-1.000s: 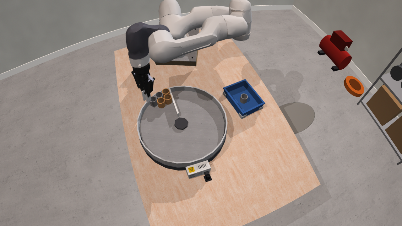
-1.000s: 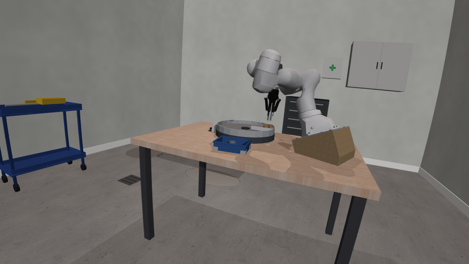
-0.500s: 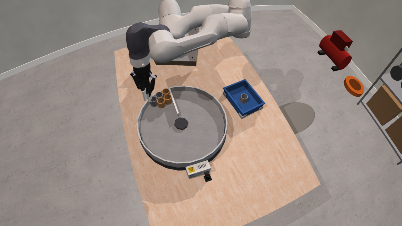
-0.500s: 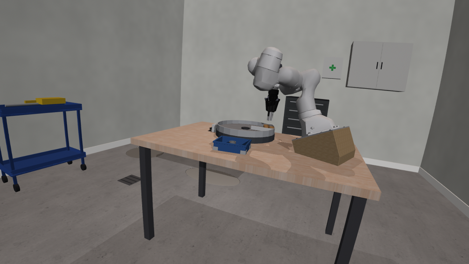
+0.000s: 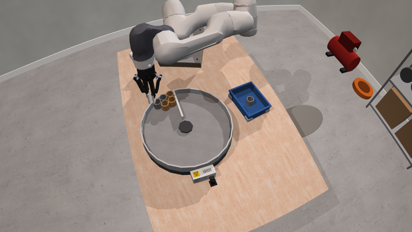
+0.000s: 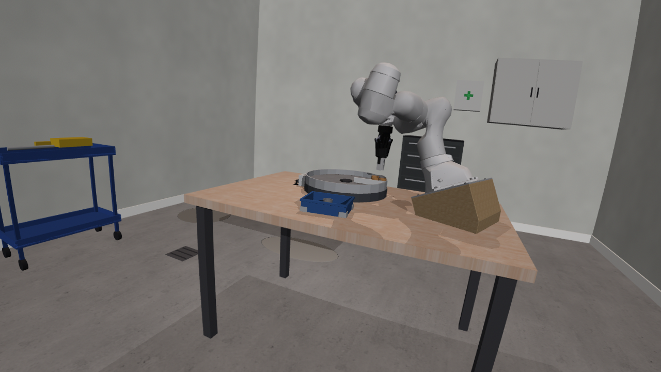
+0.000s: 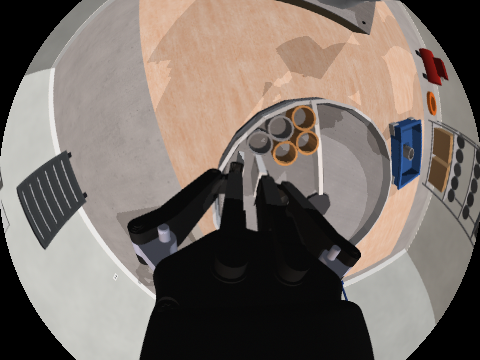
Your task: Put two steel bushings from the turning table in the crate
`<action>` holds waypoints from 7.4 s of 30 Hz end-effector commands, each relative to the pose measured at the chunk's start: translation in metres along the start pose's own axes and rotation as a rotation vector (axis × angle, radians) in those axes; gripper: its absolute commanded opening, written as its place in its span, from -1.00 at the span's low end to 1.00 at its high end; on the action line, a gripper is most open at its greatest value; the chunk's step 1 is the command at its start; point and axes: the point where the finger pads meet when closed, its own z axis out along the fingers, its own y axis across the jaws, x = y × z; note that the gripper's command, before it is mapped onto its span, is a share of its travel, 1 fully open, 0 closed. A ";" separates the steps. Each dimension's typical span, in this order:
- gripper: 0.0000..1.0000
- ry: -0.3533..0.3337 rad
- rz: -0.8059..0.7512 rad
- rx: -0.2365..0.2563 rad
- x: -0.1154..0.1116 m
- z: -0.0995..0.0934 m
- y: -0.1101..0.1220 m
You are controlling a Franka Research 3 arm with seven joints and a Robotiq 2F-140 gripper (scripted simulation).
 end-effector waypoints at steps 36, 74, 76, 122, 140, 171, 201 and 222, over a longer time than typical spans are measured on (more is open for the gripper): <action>-0.81 0.029 -0.761 -0.009 0.006 -0.001 0.004; -0.81 0.038 -1.014 -0.020 0.008 -0.001 0.007; -0.81 0.038 -1.014 -0.020 0.008 -0.001 0.007; -0.81 0.037 -1.014 -0.020 0.009 -0.001 0.006; -0.81 0.037 -1.014 -0.020 0.009 -0.001 0.006; -0.81 0.037 -1.014 -0.020 0.010 0.021 0.006; -0.81 0.037 -1.014 -0.020 0.010 0.037 0.006; -0.81 0.038 -1.014 -0.021 0.010 0.038 0.007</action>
